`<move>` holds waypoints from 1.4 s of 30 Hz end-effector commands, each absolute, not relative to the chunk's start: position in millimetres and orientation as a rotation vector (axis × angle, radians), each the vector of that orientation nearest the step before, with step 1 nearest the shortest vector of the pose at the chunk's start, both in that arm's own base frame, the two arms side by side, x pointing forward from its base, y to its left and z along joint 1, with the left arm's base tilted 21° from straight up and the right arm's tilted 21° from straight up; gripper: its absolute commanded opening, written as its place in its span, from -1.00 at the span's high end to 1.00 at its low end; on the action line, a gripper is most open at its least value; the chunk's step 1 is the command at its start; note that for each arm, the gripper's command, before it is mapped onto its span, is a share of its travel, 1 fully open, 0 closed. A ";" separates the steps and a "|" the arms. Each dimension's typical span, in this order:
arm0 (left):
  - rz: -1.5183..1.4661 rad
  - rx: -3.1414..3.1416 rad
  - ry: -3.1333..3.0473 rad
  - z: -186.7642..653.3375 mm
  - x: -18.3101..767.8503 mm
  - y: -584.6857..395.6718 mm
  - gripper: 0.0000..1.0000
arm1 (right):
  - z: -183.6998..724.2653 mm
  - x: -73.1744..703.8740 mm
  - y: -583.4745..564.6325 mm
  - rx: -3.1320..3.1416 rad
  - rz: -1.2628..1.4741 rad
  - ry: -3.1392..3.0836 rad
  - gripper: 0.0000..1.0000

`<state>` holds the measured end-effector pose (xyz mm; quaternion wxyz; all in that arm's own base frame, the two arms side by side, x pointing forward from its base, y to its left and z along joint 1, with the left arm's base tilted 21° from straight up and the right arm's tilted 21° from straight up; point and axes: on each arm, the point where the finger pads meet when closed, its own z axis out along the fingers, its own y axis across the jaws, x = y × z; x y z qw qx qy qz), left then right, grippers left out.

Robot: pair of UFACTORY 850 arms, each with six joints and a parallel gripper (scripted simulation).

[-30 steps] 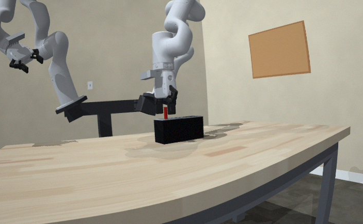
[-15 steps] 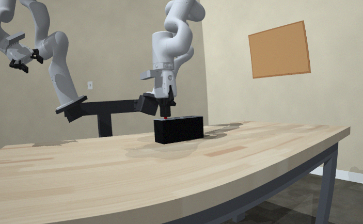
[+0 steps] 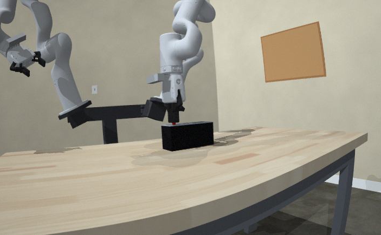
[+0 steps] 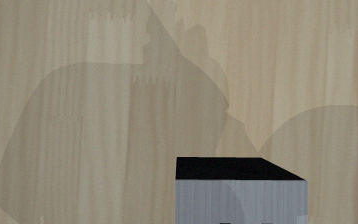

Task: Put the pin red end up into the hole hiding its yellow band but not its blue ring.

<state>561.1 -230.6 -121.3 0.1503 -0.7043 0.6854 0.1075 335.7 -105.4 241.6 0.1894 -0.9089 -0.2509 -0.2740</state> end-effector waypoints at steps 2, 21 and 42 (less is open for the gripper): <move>0.306 -2.023 1.969 -120.4 562.0 -231.4 1.00 | 242.2 336.1 -105.7 -2.555 -0.772 -0.707 -1.00; 0.306 -2.023 1.969 -111.0 560.8 -234.7 1.00 | 242.2 336.1 -105.7 -2.555 -0.772 -0.707 -1.00; 0.307 -2.023 1.969 -88.0 558.9 -243.8 1.00 | 242.2 336.1 -105.7 -2.555 -0.772 -0.707 -1.00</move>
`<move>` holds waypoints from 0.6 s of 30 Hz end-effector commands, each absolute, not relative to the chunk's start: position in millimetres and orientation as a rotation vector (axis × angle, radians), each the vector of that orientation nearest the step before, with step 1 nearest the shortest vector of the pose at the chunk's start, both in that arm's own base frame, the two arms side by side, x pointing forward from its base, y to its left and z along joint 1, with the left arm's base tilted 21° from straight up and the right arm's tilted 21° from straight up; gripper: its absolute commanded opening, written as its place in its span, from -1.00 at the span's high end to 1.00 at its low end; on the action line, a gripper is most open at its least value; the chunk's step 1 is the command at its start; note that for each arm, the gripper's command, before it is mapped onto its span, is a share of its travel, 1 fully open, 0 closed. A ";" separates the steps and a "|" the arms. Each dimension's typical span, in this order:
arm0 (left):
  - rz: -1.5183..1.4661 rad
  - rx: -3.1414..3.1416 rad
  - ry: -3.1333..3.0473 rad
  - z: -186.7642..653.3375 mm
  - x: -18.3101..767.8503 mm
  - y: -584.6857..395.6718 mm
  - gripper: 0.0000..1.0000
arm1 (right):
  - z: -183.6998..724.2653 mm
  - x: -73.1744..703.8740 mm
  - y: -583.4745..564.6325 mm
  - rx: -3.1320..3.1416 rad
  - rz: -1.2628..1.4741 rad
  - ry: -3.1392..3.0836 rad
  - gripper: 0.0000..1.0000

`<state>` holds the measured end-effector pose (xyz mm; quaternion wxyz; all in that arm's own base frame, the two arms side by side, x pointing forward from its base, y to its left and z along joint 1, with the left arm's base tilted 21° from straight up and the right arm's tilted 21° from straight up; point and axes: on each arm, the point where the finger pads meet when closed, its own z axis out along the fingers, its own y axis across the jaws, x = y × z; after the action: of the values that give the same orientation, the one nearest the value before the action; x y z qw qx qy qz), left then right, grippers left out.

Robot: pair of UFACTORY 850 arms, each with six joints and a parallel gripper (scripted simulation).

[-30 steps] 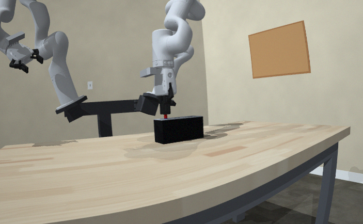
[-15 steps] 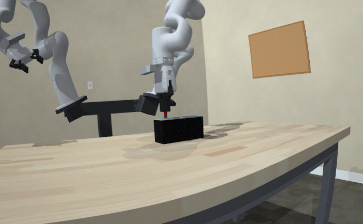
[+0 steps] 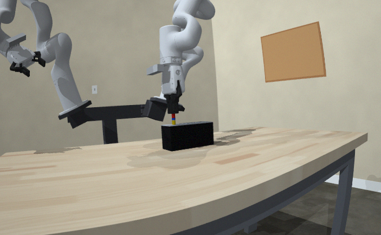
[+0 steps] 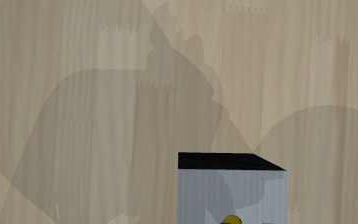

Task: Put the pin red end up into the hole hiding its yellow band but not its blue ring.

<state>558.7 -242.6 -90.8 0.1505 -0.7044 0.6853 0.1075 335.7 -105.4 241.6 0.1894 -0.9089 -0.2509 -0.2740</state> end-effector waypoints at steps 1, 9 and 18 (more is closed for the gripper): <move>0.307 -2.023 1.969 -88.0 558.9 -243.8 1.00 | 242.2 336.1 -105.7 -2.555 -0.772 -0.707 -1.00; 0.307 -2.023 1.969 -88.0 558.9 -243.8 1.00 | 242.2 336.1 -105.7 -2.555 -0.772 -0.707 -1.00; 0.306 -2.023 1.969 -73.9 558.5 -249.0 1.00 | 242.2 336.1 -105.7 -2.555 -0.772 -0.707 -1.00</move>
<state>557.7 -248.2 -75.4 0.1505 -0.7044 0.6853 0.1077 335.7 -105.4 241.6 0.1894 -0.9089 -0.2509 -0.2740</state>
